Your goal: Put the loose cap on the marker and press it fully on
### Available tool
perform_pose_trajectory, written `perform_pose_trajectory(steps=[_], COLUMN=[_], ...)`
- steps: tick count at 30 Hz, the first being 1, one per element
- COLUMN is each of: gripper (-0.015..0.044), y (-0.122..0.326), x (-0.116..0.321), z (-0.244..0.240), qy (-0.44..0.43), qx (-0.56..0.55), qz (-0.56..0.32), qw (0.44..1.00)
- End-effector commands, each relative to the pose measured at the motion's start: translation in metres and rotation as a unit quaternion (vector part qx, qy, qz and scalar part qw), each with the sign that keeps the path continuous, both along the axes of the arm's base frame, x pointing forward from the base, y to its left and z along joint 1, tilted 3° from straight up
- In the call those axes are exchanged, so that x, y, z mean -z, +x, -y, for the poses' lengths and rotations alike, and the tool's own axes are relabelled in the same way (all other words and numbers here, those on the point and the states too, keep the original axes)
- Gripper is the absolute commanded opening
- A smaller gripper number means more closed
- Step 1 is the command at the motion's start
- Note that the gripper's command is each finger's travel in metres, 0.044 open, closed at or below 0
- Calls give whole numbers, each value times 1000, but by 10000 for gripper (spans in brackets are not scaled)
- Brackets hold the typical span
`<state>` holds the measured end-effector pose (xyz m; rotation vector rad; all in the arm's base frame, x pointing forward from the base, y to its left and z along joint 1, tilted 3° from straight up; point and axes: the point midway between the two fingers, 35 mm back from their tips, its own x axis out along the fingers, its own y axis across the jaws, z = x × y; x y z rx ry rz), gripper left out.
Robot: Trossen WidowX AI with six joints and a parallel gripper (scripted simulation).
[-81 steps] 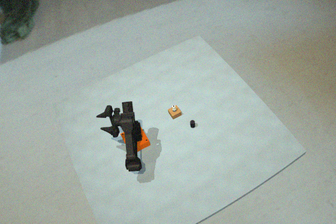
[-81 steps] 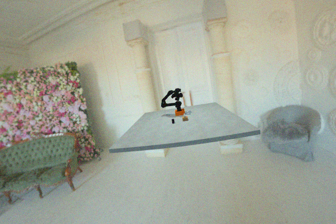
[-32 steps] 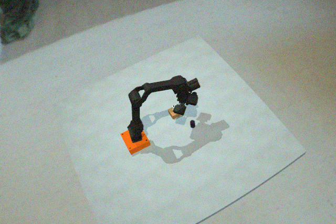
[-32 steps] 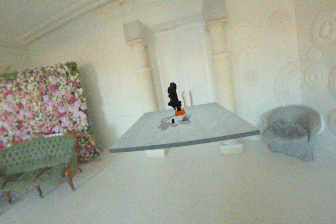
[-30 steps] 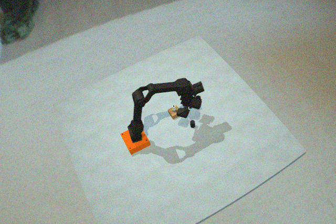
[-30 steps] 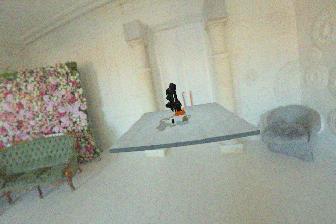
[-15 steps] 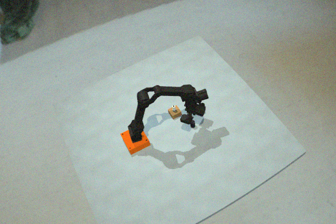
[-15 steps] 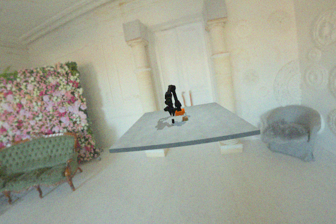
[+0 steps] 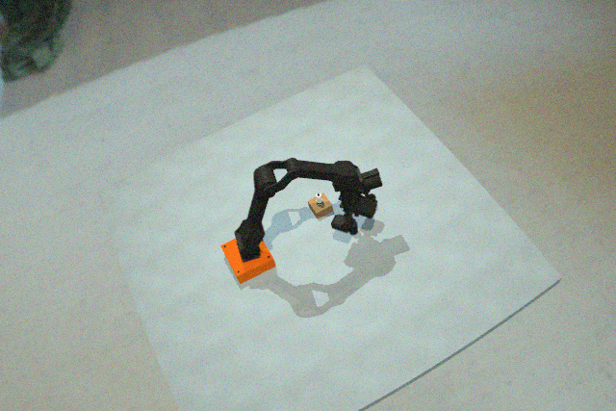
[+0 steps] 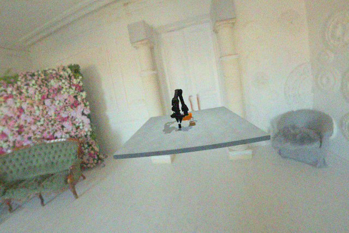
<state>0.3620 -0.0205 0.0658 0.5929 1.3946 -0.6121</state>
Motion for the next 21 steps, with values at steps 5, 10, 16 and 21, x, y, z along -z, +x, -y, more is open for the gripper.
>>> perform_pose_trajectory(steps=[5, 10, 16, 21], gripper=[251, 251, 251, 251], y=[0, 0, 1, 1], x=[15, 23, 33, 41], z=[1, 1, 2, 2], qy=[-2, -2, -2, -2], qx=[-2, -2, -2, -2], qz=[-5, -5, -5, -5], qw=[1000, 1000, 1000, 1000])
